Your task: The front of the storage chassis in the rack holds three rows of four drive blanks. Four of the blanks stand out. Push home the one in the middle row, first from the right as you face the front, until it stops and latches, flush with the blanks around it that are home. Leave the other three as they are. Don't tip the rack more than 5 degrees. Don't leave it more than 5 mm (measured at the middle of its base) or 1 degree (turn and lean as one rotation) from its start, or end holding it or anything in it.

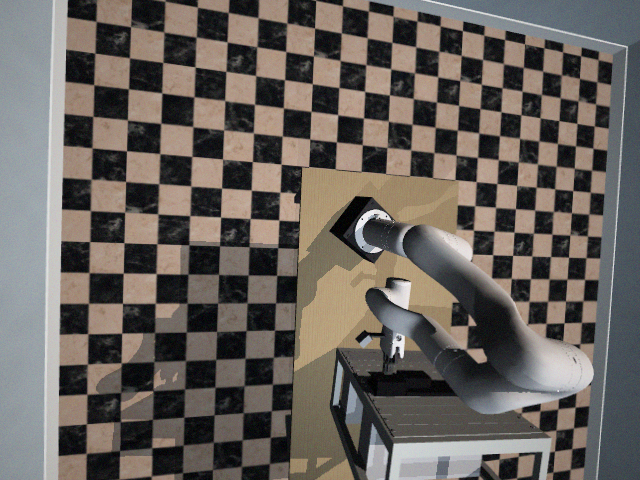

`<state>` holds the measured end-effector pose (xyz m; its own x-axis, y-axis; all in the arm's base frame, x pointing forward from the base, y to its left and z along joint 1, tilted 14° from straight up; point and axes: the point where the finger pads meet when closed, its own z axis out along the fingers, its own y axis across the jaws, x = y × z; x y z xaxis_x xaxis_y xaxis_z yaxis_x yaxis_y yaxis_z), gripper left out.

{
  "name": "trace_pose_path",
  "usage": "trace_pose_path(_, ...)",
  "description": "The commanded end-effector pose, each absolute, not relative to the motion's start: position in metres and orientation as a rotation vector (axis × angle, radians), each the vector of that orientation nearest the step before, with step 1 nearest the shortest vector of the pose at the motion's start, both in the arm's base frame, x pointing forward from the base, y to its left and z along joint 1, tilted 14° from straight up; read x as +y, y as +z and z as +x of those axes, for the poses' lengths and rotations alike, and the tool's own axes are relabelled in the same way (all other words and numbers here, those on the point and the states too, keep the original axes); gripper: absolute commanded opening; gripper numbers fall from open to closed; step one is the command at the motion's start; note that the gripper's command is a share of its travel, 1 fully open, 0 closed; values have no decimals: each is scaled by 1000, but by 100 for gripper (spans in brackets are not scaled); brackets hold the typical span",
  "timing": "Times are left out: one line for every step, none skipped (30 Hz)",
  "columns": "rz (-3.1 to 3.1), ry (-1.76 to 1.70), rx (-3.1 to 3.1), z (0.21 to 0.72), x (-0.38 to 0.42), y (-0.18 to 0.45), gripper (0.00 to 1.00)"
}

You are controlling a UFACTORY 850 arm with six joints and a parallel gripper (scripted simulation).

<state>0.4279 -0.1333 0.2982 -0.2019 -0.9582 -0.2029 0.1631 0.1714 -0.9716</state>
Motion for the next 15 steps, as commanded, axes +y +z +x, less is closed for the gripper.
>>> trace_pose_path(-850,-1286,1339,428,-133,299,0)
trace_pose_path(-850,-1286,1339,428,-133,299,0)
trace_pose_path(-850,-1286,1339,428,-133,299,0)
trace_pose_path(-850,-1286,1339,428,-133,299,0)
trace_pose_path(-850,-1286,1339,428,-133,299,0)
trace_pose_path(-850,-1286,1339,428,-133,299,0)
trace_pose_path(-850,-1286,1339,428,-133,299,0)
trace_pose_path(-850,-1286,1339,428,-133,299,0)
trace_pose_path(-850,-1286,1339,428,-133,299,0)
trace_pose_path(-850,-1286,1339,428,-133,299,0)
trace_pose_path(-850,-1286,1339,428,-133,299,0)
trace_pose_path(-850,-1286,1339,429,-133,299,0)
trace_pose_path(-850,-1286,1339,430,-134,299,0)
trace_pose_path(-850,-1286,1339,432,-134,299,0)
trace_pose_path(-850,-1286,1339,433,-134,299,0)
